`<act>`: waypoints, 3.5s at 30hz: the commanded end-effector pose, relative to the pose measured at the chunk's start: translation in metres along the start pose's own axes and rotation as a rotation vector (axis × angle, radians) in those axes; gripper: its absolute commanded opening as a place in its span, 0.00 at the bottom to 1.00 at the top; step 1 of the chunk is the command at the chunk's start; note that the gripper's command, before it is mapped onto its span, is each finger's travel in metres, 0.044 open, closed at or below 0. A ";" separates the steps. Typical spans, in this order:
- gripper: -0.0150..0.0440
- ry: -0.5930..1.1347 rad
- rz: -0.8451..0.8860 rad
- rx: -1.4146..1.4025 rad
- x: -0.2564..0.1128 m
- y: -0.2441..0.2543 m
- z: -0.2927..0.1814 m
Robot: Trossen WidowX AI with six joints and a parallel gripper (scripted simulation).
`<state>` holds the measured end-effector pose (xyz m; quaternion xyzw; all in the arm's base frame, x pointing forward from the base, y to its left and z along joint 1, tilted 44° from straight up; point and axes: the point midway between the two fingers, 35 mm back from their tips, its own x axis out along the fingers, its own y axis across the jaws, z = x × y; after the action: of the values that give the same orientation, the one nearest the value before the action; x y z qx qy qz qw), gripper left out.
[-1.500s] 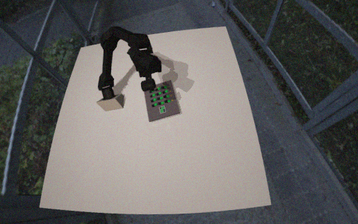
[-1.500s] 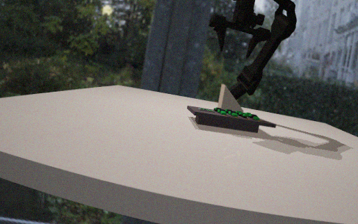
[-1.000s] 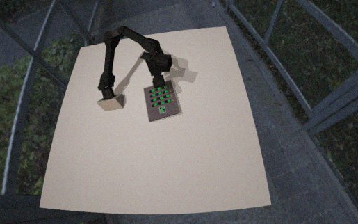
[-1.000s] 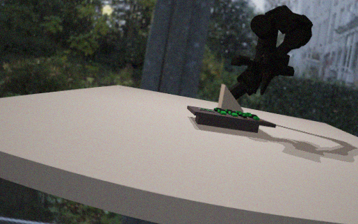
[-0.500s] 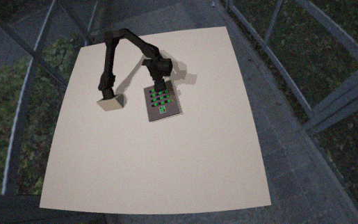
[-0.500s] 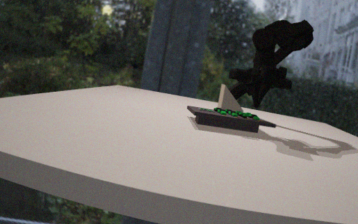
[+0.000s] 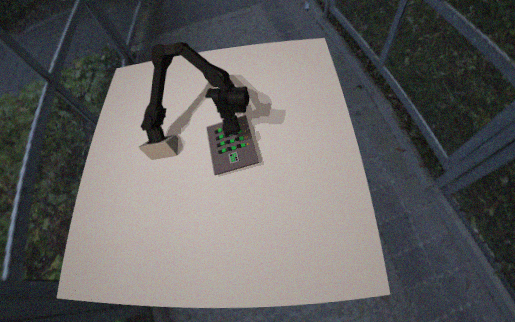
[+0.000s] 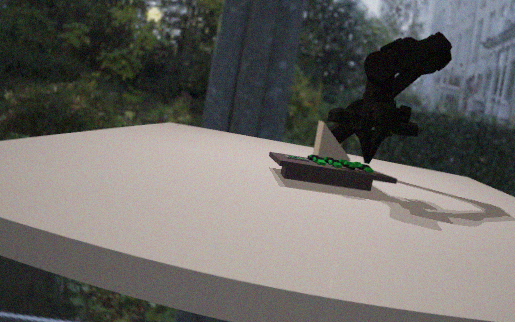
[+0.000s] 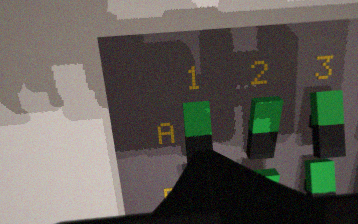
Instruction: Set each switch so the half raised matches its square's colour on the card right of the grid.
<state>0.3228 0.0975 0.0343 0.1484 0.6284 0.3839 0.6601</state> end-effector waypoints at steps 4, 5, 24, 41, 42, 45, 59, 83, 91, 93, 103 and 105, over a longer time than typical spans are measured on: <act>0.25 0.001 0.004 0.006 0.003 0.001 0.000; 0.25 0.001 0.004 0.006 0.003 0.001 0.000; 0.25 0.001 0.004 0.006 0.003 0.001 0.000; 0.25 0.001 0.004 0.006 0.006 0.001 0.000; 0.25 0.001 0.004 0.006 0.006 0.001 0.000; 0.25 0.001 0.004 0.006 0.006 0.001 0.000; 0.25 0.001 0.004 0.006 0.008 0.001 -0.001; 0.25 0.029 -0.004 0.007 -0.058 -0.059 -0.031; 0.25 0.029 -0.002 0.007 -0.057 -0.069 -0.039; 0.25 0.023 -0.003 0.007 -0.050 -0.069 -0.039; 0.25 0.003 -0.001 0.006 -0.017 -0.068 -0.041; 0.25 0.002 0.000 0.006 -0.012 -0.068 -0.041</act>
<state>0.3097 0.0251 -0.0045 0.1464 0.6285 0.3816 0.6618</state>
